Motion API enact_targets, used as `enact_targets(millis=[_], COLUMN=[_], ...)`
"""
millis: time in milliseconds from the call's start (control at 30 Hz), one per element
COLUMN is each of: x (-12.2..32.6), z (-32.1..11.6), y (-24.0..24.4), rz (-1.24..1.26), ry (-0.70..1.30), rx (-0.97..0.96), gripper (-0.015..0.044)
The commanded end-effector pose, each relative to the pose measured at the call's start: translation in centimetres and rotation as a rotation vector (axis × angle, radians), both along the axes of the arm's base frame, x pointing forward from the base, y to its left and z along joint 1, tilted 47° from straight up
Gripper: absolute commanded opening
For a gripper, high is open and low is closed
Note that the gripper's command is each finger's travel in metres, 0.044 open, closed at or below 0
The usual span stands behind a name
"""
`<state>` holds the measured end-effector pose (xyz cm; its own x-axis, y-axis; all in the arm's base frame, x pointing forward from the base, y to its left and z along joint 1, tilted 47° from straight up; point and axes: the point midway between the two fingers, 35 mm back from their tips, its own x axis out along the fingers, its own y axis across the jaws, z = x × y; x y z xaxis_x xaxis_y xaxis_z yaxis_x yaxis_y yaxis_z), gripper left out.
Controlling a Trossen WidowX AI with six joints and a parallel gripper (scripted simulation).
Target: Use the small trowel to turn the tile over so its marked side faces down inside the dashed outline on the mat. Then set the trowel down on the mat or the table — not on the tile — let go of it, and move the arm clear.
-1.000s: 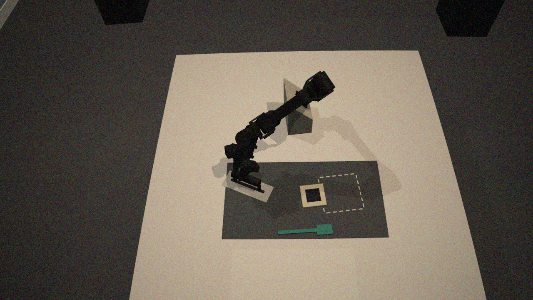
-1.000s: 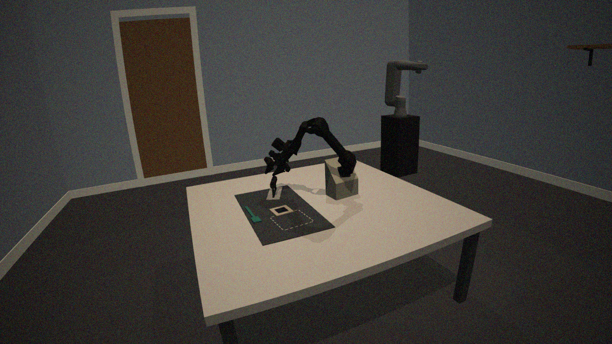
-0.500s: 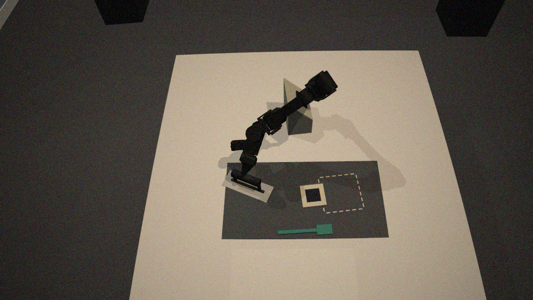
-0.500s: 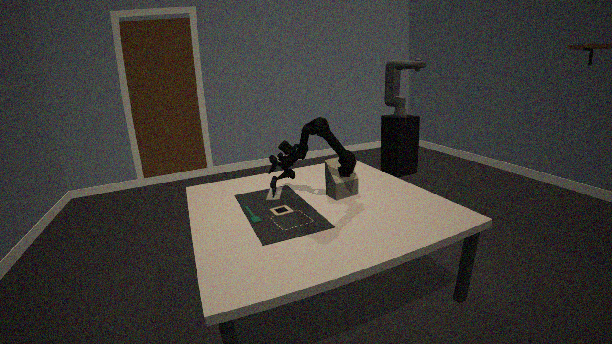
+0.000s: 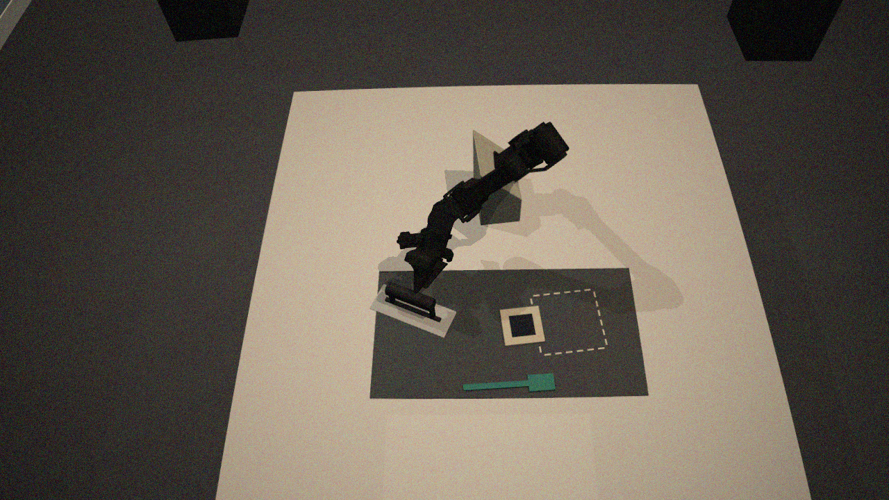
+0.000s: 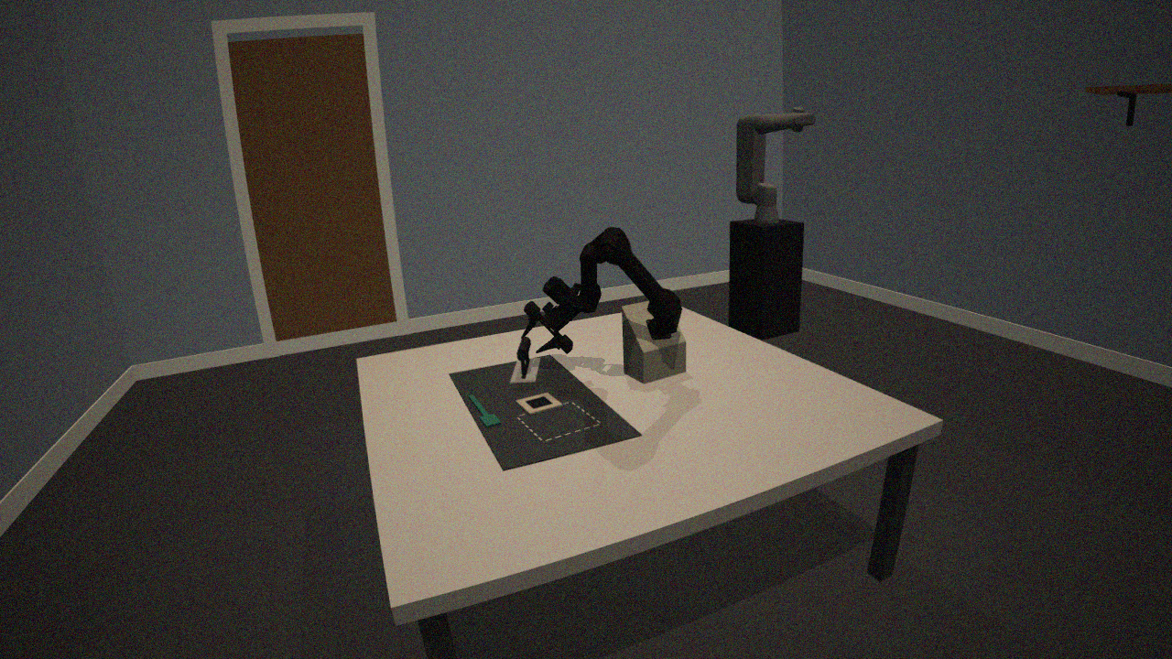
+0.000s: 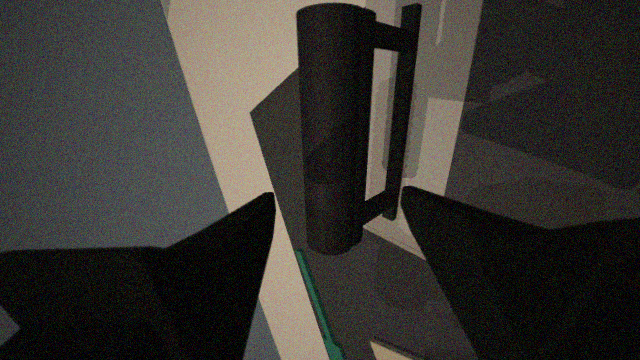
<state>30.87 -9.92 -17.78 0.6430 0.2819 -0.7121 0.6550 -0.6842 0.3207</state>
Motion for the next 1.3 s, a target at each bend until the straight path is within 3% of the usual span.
enact_targets(millis=[0,1167,1267], x=[0.3,3.8,3.8], z=[-0.3,-4.1,-4.1], y=[0.3,1.9,1.9], rz=[-0.003,-0.004,-0.004], ry=[0.001,-0.002,-0.002], rx=[0.011,0.013,0.013], gripper=[0.0300,0.0300,0.0221])
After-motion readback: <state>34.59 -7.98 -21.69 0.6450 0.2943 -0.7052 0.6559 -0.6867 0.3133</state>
